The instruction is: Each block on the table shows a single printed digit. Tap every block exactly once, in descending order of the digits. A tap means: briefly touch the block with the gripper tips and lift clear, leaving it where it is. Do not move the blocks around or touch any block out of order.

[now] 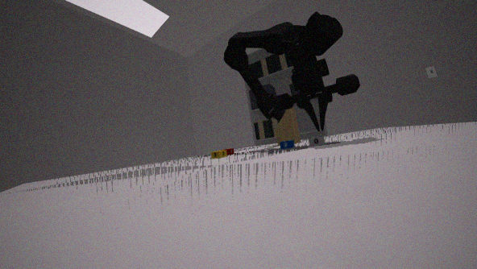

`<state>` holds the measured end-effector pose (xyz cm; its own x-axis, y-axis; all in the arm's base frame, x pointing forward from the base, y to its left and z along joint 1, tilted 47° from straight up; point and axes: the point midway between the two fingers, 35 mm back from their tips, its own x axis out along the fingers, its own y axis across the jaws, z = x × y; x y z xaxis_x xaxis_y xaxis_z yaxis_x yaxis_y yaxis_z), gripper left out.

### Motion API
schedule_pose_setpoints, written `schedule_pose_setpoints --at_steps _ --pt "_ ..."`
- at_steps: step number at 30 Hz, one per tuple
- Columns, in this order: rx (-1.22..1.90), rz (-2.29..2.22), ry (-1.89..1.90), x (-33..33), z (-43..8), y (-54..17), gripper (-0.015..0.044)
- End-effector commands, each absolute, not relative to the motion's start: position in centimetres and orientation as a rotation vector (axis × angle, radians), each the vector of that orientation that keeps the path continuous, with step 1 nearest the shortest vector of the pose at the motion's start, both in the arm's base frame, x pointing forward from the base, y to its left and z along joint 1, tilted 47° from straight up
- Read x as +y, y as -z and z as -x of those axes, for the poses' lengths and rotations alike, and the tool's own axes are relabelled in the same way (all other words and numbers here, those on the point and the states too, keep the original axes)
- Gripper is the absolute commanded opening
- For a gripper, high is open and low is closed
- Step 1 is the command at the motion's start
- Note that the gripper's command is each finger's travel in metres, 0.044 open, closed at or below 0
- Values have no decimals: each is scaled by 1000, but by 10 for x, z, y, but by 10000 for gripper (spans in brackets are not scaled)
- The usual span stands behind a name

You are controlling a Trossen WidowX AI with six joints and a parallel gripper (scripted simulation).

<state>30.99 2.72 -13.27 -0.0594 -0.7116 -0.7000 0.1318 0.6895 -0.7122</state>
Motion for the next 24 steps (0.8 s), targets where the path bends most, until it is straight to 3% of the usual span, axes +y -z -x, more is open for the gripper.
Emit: schedule_pose_setpoints --at_steps 1,22,24 --pt "1494 522 744 19 -304 140 20" --pt "1495 522 743 37 -306 123 20" --pt "1495 519 738 49 -304 121 72"
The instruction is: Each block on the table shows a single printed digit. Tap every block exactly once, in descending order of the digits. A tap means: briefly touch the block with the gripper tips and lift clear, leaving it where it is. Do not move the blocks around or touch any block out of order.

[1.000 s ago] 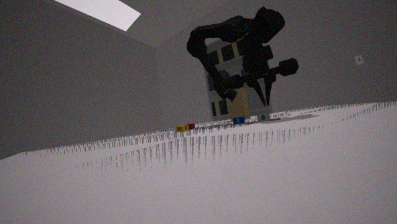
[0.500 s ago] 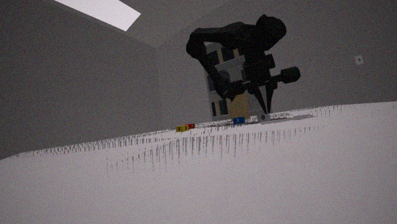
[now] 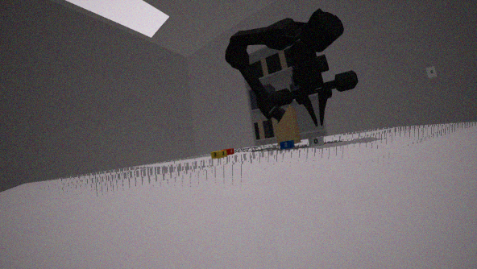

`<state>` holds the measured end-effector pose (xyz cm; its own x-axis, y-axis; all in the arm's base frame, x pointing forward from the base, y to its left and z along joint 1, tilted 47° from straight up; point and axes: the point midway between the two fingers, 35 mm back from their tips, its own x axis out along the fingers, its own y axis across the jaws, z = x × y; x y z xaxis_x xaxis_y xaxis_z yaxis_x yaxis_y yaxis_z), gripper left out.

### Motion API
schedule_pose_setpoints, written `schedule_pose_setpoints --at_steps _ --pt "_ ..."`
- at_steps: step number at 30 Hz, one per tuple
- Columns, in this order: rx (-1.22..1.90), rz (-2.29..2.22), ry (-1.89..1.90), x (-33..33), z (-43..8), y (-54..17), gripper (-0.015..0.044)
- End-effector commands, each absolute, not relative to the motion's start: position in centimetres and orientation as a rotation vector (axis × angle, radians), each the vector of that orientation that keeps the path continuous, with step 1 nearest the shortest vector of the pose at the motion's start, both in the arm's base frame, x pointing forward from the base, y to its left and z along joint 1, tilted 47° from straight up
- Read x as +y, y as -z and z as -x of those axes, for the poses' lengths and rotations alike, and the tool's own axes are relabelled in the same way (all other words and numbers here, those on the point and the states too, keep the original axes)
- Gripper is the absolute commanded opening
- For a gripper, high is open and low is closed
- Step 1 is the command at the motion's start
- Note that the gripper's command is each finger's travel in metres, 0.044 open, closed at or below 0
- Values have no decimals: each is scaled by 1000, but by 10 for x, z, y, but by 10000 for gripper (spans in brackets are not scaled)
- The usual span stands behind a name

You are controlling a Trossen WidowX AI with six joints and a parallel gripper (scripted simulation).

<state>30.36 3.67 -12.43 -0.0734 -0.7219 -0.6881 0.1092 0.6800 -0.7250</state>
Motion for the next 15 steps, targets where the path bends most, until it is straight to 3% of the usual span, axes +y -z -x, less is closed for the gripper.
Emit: schedule_pose_setpoints --at_steps 1,6,12,15 --pt "1496 516 733 64 -300 120 99" --pt "1499 515 735 138 -269 107 230" --pt "1499 516 735 140 -268 107 387" --pt "1499 516 735 140 -268 107 400"
